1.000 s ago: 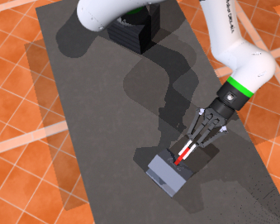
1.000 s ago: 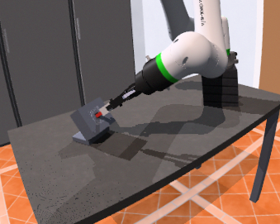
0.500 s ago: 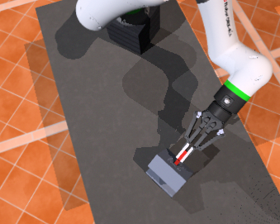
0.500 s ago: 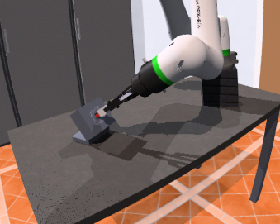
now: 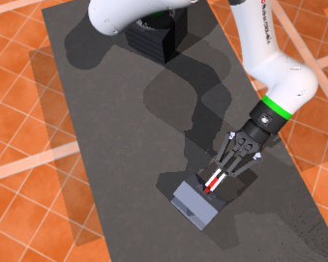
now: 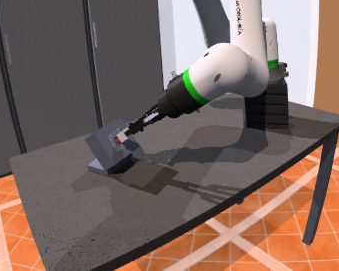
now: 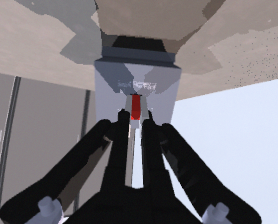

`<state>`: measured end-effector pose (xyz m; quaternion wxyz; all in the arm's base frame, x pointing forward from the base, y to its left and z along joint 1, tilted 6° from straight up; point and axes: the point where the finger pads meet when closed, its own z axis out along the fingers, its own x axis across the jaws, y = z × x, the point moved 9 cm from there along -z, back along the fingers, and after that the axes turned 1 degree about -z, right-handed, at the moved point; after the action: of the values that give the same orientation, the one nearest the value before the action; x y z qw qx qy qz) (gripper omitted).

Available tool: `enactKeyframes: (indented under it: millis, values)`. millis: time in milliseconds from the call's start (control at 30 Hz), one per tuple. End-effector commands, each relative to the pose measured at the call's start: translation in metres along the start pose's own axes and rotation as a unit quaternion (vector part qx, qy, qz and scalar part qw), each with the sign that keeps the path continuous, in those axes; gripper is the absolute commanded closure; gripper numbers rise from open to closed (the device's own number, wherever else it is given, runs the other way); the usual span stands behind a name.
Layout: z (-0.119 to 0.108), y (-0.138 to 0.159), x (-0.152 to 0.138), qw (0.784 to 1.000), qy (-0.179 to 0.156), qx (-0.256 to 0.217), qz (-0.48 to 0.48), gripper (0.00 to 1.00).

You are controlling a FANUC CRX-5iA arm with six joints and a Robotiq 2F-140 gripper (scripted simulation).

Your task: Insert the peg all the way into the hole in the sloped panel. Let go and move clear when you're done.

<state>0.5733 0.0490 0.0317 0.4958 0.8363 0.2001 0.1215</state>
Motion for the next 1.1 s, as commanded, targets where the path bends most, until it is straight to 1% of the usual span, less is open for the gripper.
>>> enactKeyframes:
  millis: [0, 367, 433, 700, 800, 933, 1000, 1067]
  values:
    - [0.000, 0.000, 0.000, 1.000, 0.000, 0.000, 0.000, 1.00]
    - [0.000, 0.000, 0.000, 1.000, 0.000, 0.000, 0.000, 0.80]
    - [0.000, 0.000, 0.000, 1.000, 0.000, 0.000, 0.000, 0.80]
    - [-0.001, 0.000, 0.000, 1.000, 0.000, 0.000, 0.000, 0.66]
    - [-0.006, 0.001, 0.001, 1.000, 0.000, -0.001, 0.000, 0.61]
    - [-0.018, 0.001, 0.002, 1.000, 0.001, -0.002, 0.001, 0.54]
    - [-0.018, 0.001, 0.002, 1.000, 0.001, -0.002, 0.001, 0.54]
    - [-0.025, 0.001, 0.002, 1.000, 0.001, -0.002, 0.001, 0.50]
